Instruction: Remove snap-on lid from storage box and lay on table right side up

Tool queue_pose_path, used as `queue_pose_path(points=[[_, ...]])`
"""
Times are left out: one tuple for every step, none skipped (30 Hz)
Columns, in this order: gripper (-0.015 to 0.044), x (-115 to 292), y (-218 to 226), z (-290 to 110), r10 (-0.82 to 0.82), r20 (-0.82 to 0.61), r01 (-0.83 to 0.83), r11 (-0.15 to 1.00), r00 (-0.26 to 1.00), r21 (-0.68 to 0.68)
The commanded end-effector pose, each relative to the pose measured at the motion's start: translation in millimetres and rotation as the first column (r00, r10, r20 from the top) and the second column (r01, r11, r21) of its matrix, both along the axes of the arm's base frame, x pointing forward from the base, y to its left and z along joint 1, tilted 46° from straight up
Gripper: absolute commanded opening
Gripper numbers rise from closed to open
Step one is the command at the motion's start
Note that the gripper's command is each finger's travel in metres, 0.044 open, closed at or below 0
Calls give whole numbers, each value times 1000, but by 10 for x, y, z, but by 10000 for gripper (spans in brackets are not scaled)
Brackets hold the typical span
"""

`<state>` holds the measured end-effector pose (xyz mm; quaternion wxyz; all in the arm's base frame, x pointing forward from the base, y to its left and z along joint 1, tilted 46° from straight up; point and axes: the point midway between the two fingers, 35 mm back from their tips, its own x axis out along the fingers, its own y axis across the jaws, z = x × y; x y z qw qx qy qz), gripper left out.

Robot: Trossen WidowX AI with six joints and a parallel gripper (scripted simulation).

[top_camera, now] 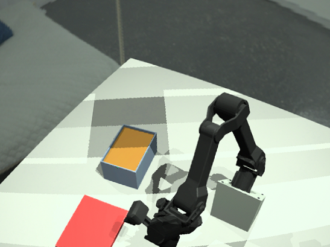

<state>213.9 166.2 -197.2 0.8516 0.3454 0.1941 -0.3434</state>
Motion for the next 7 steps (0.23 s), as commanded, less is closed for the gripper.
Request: queue_pose_path(points=[[440, -3, -2, -7, 1, -5, -1, 1000, 1000, 0], [440, -3, -2, -7, 1, -5, -1, 1000, 1000, 0], [440, -3, -2, -7, 1, -5, -1, 1000, 1000, 0], [440, -3, -2, -7, 1, -5, -1, 1000, 1000, 0], [414, -3, -2, -7, 1, -5, -1, 1000, 1000, 0], [387, -3, -2, -7, 1, -5, -1, 1000, 1000, 0], [361, -3, -2, -7, 1, -5, -1, 1000, 1000, 0]])
